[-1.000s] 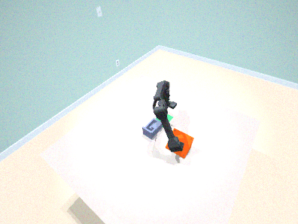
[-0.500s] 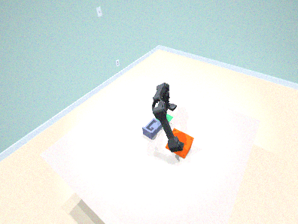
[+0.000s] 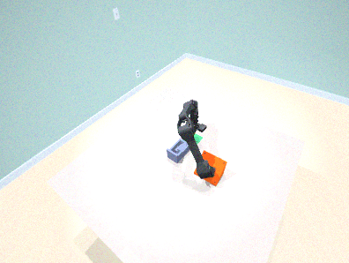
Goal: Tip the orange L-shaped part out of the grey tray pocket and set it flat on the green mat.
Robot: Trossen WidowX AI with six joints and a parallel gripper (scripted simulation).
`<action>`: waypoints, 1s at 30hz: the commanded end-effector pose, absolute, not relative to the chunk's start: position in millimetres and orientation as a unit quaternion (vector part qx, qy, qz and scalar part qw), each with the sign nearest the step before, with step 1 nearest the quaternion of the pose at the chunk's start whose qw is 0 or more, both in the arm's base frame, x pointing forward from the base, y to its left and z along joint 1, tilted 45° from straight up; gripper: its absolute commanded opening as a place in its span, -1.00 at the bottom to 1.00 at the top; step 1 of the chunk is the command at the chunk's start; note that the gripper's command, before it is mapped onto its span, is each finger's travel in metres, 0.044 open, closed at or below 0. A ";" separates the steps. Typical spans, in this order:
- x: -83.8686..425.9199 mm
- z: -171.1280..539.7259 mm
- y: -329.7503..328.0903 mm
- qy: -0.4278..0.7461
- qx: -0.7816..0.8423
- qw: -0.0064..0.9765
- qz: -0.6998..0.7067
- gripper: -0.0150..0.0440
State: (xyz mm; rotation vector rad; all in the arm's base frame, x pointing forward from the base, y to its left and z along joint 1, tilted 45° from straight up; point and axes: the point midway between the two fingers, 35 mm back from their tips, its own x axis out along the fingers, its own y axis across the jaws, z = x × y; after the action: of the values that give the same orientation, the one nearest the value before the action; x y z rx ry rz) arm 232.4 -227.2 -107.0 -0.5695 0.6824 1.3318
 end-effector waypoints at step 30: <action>231.2 -90.1 -245.3 0.307 -0.253 0.697 0.597 0.75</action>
State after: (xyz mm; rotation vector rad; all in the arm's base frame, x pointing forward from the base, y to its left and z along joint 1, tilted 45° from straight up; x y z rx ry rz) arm 230.7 -229.3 -101.0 -0.5446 0.6807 1.3405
